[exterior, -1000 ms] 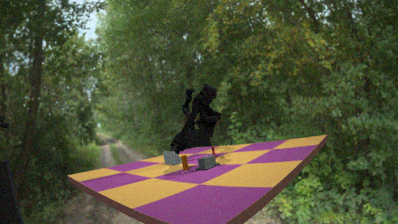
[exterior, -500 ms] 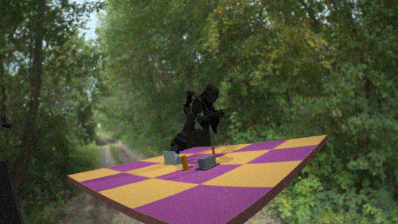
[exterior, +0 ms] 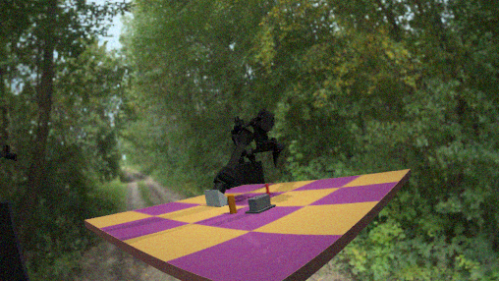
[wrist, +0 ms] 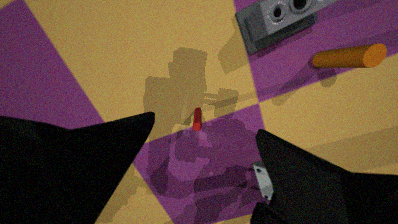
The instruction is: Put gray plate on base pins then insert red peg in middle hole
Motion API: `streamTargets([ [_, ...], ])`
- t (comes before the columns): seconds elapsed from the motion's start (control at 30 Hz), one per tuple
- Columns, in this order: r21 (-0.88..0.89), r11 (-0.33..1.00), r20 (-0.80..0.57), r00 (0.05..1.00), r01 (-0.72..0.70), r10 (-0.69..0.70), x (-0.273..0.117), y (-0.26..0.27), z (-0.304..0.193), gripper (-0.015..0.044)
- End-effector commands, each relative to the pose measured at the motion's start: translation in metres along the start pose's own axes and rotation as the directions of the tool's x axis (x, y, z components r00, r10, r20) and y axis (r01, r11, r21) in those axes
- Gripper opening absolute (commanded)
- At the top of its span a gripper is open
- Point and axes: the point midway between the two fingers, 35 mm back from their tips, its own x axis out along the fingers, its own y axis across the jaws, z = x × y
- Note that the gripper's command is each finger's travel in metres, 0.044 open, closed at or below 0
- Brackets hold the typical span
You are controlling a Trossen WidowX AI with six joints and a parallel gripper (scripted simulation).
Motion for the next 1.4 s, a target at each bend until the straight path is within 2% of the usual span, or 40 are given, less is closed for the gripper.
streamTargets([
  [0.0, 0.447, 0.894, -0.033, 0.999, 0.008, 0.007, 0.012, 0.006, -0.042, 0.044],
  [0.43, 0.447, 0.895, -0.041, 0.999, 0.012, 0.007, 0.013, 0.004, -0.036, 0.044],
  [0.6, 0.496, 0.868, -0.069, 0.998, 0.025, 0.011, 0.043, 0.004, -0.037, 0.044],
  [1.37, 0.495, 0.868, -0.068, 0.998, 0.025, 0.01, 0.077, 0.005, -0.04, 0.044],
])
